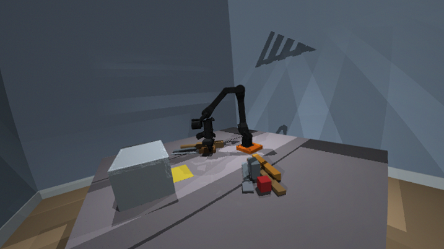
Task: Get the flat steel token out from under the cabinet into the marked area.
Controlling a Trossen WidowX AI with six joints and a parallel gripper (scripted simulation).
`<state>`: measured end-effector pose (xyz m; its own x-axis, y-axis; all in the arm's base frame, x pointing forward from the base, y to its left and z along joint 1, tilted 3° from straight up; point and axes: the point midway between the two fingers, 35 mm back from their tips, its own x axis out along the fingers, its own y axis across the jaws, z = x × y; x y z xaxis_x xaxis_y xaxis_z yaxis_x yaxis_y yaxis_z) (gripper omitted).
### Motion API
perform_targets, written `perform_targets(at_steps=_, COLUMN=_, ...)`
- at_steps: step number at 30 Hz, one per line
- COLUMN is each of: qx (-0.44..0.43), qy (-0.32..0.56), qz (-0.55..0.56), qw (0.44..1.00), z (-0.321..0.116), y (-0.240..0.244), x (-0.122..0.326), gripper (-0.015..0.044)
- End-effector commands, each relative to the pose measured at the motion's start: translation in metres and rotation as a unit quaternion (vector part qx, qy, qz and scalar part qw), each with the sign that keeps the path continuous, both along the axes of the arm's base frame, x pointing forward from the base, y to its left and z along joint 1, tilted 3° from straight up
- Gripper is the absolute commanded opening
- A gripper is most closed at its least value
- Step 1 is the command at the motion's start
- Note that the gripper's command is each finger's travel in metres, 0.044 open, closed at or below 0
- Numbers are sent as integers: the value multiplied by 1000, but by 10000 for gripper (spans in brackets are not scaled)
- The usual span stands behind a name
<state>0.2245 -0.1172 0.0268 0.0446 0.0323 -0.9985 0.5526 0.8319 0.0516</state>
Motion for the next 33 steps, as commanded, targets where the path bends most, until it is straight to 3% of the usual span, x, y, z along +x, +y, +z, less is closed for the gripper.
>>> perform_targets(at_steps=1, qx=-2, qy=0, qz=0, qw=1000, z=0, y=-3, x=-2, gripper=0)
perform_targets(at_steps=33, qx=-7, qy=-4, qz=122, qw=993, z=0, y=-4, x=-2, gripper=0)
